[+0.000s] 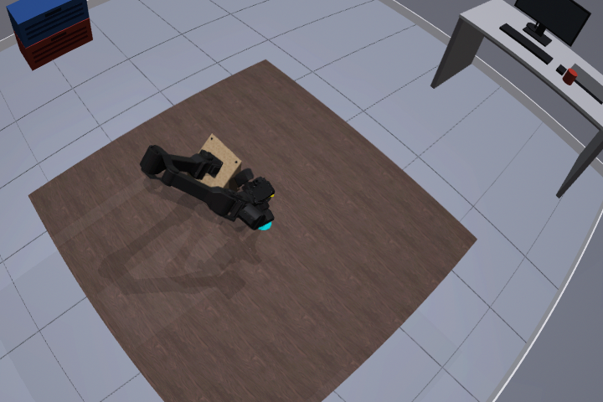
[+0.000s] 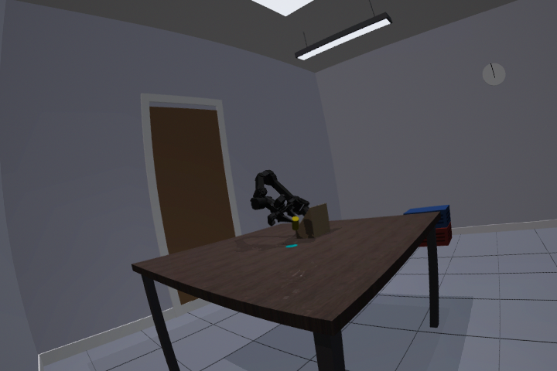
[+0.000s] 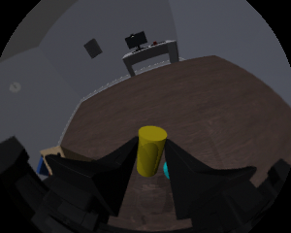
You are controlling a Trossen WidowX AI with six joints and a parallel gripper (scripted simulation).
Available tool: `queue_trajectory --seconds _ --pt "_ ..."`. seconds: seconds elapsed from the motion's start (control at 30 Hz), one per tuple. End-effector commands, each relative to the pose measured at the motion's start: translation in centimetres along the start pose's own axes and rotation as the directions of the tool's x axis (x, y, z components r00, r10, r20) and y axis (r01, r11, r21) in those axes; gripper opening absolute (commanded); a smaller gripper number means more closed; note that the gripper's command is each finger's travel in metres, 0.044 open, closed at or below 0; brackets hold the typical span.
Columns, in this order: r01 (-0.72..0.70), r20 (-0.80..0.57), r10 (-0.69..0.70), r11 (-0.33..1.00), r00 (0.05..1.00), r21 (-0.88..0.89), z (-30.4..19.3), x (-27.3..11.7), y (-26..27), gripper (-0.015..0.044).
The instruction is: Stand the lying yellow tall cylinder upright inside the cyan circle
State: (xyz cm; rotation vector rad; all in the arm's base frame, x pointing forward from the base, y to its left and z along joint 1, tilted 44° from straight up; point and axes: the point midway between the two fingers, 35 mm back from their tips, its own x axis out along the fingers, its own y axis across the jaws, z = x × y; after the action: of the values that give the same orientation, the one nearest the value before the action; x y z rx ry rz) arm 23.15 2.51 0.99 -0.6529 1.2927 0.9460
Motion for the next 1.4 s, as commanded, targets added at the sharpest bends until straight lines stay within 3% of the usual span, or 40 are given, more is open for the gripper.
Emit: queue_trajectory --seconds 0.0,1.37 --pt "0.005 0.032 -0.004 1.0 0.999 -0.01 0.0 -0.1 0.2 0.0105" --pt "0.119 0.309 -0.084 0.988 0.947 -0.098 0.2 -1.4 -0.2 0.0105"
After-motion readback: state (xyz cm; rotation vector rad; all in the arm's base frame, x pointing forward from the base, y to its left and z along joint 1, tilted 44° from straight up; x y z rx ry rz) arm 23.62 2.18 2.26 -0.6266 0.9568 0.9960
